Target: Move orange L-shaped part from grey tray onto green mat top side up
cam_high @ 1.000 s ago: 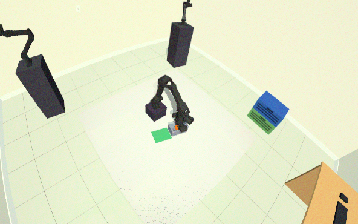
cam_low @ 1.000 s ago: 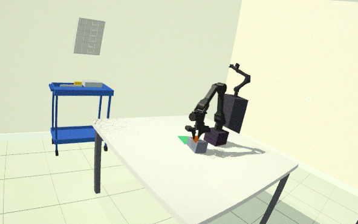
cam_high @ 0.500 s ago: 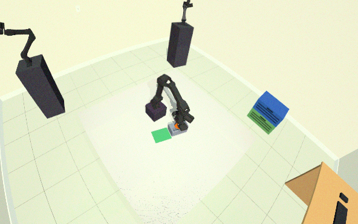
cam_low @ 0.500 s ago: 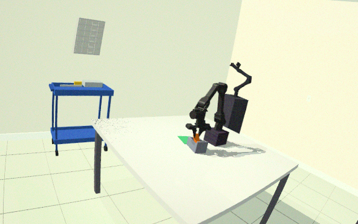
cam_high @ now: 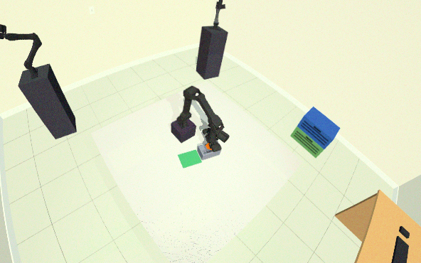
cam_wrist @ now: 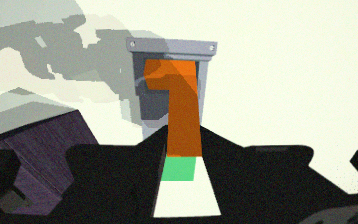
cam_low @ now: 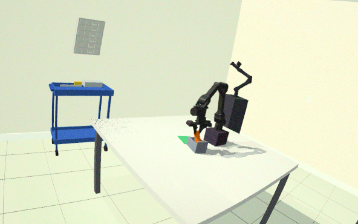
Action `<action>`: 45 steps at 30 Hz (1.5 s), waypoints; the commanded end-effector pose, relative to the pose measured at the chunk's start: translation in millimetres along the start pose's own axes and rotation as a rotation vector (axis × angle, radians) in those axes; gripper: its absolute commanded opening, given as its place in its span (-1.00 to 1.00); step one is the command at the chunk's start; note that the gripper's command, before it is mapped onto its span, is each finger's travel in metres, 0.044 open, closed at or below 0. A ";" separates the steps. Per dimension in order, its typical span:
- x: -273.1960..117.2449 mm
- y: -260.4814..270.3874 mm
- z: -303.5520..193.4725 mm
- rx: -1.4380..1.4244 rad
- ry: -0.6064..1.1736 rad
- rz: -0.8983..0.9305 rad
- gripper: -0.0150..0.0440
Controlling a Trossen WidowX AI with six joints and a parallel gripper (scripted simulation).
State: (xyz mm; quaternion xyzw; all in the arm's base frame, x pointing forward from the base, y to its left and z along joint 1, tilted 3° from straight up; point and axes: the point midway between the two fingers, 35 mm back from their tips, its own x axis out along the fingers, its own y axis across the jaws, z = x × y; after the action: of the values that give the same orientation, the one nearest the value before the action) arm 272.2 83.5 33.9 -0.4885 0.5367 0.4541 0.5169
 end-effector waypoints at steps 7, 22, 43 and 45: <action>-17.8 -2.2 1.2 0.002 -0.006 -0.008 -0.49; -40.9 -2.1 1.1 0.002 -0.006 -0.008 -0.49; -44.2 -0.1 -33.3 0.002 -0.003 -0.008 -0.49; -43.8 0.2 -42.0 0.002 -0.002 -0.008 -0.49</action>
State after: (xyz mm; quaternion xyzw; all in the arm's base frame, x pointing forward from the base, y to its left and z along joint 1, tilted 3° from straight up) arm 269.8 54.8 80.7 -0.4889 0.5361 0.4498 0.5208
